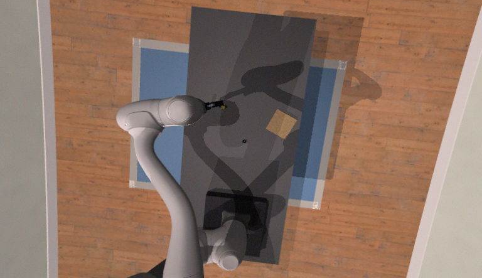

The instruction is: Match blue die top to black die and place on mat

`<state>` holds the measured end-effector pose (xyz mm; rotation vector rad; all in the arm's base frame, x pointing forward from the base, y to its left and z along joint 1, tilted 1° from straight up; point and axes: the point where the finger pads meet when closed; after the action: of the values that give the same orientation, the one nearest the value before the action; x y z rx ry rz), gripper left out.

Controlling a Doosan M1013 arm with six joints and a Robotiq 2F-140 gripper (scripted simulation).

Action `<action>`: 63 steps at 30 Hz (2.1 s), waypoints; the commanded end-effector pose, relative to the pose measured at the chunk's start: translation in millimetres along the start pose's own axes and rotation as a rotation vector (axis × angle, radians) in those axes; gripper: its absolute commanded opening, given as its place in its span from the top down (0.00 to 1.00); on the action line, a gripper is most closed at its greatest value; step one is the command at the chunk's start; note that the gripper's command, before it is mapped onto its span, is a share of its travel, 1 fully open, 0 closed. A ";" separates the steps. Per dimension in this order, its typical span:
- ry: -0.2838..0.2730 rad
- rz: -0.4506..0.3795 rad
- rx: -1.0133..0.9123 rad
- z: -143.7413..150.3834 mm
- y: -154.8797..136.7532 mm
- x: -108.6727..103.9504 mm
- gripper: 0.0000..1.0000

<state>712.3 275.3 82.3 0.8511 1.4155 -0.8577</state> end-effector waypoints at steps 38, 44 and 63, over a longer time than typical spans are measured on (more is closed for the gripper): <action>0.000 0.000 1.056 0.4 2.2 13.2 0.00; 0.001 0.000 1.299 0.5 2.7 16.3 0.00; 0.001 0.000 1.967 0.7 3.9 24.8 0.00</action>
<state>715.6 276.5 58.9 2.0962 0.2475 -2.1343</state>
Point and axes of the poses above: the point where the finger pads meet when closed, its own x axis out along the fingers, its own z axis across the jaws, y = z × x, and after that the axes turned 3 degrees about -x, right-handed
